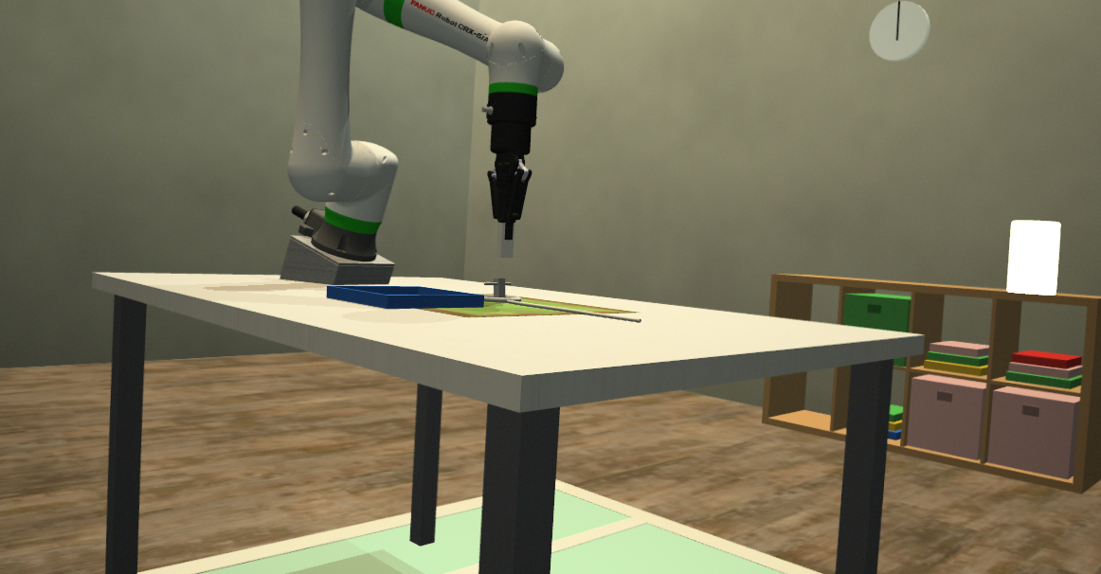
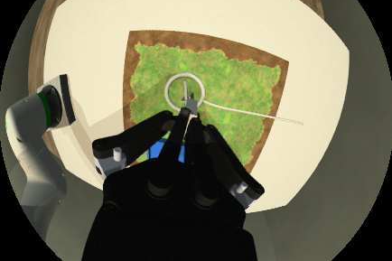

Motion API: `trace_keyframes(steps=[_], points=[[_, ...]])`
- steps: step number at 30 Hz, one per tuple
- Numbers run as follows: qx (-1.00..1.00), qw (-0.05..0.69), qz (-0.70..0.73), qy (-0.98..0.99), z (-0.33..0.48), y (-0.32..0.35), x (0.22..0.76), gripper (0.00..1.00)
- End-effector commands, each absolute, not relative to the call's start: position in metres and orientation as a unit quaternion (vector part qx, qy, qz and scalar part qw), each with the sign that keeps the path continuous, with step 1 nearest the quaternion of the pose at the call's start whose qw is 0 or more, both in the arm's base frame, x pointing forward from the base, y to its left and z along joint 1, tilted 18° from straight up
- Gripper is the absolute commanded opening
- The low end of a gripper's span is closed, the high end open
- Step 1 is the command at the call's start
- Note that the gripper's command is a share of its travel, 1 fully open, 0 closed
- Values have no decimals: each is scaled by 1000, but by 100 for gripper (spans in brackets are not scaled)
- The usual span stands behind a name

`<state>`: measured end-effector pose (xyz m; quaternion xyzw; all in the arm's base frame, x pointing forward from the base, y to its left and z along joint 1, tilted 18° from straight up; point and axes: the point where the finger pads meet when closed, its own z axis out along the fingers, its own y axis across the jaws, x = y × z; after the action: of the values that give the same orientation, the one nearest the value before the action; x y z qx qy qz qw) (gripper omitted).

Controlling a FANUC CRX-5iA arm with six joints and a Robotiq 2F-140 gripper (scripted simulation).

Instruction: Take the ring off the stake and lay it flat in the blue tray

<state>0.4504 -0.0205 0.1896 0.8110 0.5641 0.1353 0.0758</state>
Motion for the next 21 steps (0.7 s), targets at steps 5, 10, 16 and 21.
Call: trace_keyframes(steps=[5,10,16,21], points=[[921,45,150,357,193,-17,457,10],[955,25,155,250,194,-16,460,10],[981,-7,159,107,196,-13,466,10],[987,-35,159,-16,198,-10,472,10]])
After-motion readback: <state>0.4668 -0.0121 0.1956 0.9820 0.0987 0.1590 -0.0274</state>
